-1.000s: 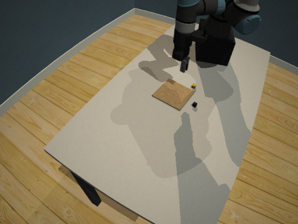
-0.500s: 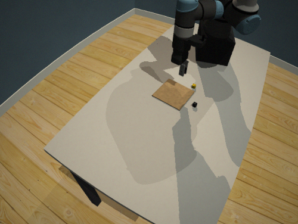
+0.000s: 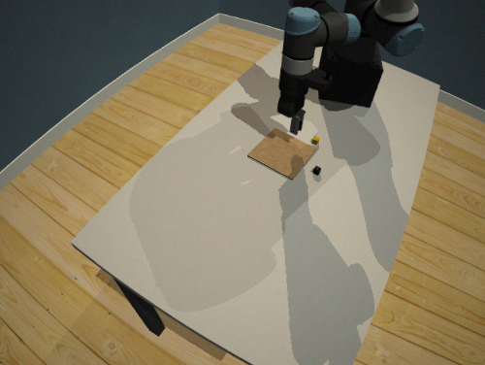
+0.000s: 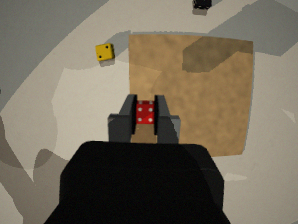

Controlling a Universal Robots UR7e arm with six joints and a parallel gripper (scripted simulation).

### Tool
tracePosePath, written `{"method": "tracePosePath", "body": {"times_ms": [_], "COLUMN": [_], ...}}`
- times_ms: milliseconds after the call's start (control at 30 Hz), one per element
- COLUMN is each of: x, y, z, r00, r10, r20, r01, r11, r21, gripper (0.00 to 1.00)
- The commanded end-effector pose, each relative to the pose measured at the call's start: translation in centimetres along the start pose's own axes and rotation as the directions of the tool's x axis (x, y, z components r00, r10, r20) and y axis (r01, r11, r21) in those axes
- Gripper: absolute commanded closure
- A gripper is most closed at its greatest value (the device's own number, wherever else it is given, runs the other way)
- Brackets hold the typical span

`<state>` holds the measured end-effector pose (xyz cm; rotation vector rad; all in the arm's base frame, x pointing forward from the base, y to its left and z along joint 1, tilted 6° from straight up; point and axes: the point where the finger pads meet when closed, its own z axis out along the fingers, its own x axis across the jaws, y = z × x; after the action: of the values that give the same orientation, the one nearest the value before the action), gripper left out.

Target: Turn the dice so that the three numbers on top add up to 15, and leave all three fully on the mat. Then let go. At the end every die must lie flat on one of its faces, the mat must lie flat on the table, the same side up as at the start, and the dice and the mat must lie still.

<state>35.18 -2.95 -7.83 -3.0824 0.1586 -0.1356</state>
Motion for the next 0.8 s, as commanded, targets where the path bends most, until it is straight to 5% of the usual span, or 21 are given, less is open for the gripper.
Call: {"method": "tracePosePath", "body": {"times_ms": [0,767], "x": [0.1,0.2], "y": [0.0,0.0], "z": [1.7,3.6], "r00": [1.000,1.000], "r10": [-0.001,-0.001], "r20": [-0.009,-0.009], "r01": [0.001,0.001], "r11": [1.000,1.000], "r21": [-0.005,-0.005], "gripper": [0.66,0.66]}}
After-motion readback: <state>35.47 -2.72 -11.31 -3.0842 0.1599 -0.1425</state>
